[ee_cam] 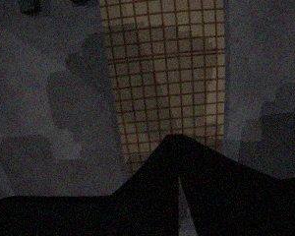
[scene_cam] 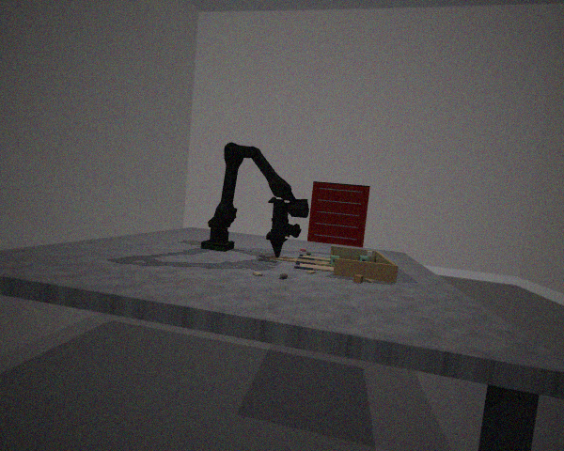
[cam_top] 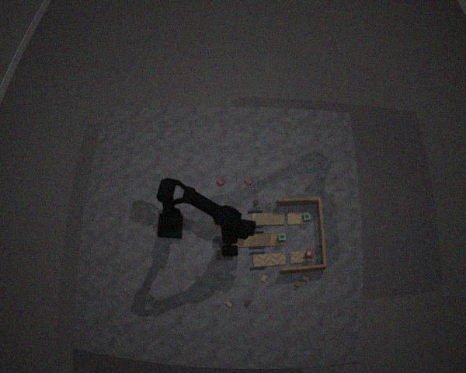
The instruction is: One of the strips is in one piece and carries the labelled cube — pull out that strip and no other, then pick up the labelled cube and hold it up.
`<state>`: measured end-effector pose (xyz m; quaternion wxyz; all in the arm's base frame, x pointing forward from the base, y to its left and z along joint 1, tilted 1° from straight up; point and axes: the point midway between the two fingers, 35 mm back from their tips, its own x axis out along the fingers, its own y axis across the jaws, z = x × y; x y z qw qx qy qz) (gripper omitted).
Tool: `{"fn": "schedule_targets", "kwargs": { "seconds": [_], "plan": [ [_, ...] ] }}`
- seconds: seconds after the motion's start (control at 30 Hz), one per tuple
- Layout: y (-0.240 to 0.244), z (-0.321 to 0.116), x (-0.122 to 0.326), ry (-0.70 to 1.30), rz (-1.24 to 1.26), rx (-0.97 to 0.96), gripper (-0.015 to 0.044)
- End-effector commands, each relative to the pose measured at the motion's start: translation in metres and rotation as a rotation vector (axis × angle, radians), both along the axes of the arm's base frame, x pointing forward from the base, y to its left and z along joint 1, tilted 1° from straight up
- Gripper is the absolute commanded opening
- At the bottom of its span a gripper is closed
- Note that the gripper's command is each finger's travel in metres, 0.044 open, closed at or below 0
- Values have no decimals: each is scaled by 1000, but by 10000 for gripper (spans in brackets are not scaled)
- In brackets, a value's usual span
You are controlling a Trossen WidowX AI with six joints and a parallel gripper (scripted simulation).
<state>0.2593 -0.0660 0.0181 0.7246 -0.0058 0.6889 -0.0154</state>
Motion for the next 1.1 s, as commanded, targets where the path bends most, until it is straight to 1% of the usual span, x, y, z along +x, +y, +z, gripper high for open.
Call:
{"fn": "schedule_targets", "kwargs": {
  "seconds": [0.0, 1.07],
  "plan": [
    [1, -6, -13, 28, 1, 7, 0],
    [0, -7, -61, 32, 1, 7, 0]
  ]
}}
